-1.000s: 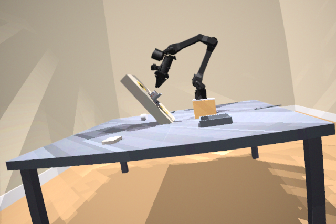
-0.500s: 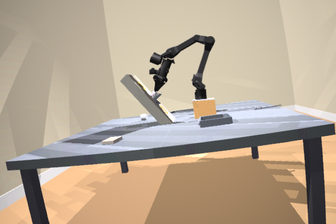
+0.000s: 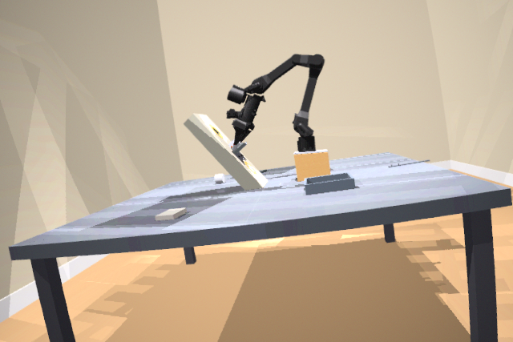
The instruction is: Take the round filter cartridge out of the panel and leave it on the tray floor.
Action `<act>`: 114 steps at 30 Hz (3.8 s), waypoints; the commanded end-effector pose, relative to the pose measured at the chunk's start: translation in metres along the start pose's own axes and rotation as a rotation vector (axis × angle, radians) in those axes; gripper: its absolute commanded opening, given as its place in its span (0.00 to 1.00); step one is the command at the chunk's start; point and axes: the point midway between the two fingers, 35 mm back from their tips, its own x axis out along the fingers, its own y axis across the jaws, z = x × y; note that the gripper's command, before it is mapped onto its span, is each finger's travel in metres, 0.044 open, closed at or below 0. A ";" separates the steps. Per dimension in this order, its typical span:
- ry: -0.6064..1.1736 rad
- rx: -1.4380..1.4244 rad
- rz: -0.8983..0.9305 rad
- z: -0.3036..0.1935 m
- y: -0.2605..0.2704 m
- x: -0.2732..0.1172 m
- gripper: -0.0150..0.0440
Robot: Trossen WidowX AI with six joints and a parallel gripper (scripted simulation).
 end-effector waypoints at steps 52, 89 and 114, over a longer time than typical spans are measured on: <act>0.005 0.001 0.005 0.030 0.015 -0.099 0.25; 0.016 -0.410 0.253 -0.008 0.159 -0.107 0.25; -0.002 -0.975 0.595 -0.091 0.241 -0.153 0.25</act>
